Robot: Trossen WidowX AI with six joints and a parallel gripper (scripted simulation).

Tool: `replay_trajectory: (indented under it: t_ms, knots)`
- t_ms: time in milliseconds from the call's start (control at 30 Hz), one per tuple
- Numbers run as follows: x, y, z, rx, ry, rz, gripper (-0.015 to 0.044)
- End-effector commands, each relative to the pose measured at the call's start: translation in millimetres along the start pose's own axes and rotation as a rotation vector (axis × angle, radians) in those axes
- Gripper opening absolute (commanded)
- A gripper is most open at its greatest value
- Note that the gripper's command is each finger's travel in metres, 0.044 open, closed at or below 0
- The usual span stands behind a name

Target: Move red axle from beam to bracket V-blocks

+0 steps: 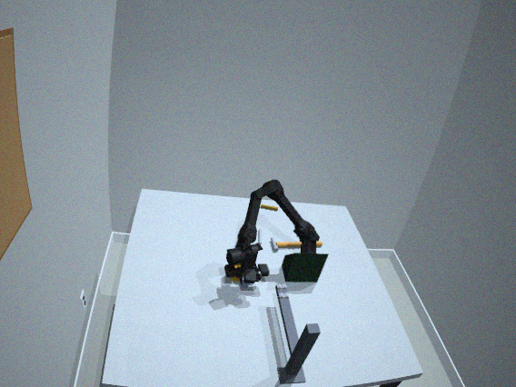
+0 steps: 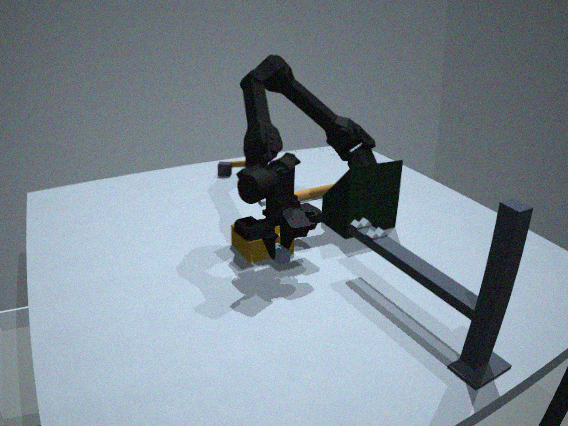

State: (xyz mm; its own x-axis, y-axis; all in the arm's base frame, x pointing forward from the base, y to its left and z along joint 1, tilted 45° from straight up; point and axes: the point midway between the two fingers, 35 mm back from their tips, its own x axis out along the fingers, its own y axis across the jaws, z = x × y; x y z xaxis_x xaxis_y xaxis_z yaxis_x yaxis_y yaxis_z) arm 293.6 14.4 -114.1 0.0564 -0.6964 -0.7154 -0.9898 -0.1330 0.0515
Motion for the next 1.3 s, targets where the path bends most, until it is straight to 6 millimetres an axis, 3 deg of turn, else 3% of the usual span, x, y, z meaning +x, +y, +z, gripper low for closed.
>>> replay_trajectory:
  t_ms: [0,233,633,1267]
  knots:
    - [1,0,-3,-0.003,0.006,0.002,0.0000]
    - [1,-1,2,-0.003,0.005,0.001,0.0000]
    - [0,-6,56,-0.001,0.002,0.000,0.0000]
    - [-22,-8,57,-0.002,-0.001,-0.001,0.0000]
